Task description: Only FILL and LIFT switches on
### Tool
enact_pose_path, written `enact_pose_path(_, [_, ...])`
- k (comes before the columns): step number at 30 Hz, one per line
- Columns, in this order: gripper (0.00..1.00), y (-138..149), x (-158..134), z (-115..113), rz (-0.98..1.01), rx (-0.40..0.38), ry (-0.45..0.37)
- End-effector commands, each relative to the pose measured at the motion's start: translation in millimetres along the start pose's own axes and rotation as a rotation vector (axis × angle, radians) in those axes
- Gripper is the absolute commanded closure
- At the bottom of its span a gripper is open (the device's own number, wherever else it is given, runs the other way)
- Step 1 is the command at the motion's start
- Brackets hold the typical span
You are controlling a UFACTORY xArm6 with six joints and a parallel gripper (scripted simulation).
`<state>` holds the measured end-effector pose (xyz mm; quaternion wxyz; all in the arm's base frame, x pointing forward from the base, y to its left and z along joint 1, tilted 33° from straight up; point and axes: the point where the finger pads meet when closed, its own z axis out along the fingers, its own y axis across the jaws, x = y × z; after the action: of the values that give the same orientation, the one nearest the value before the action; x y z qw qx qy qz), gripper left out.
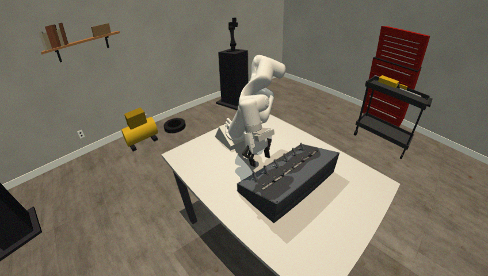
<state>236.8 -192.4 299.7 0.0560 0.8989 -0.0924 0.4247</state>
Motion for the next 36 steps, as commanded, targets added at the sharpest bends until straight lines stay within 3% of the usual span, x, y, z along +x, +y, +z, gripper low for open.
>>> enact_pose_path(1, [0.00, 0.3, 1.3, -0.8, -0.002, -0.002, 0.002])
enact_pose_path(12, [0.00, 8.8, 1.3, -0.9, -0.002, -0.002, 0.002])
enact_pose_path(36, [0.00, 71.4, 1.4, -1.0, -0.002, -0.002, 0.002])
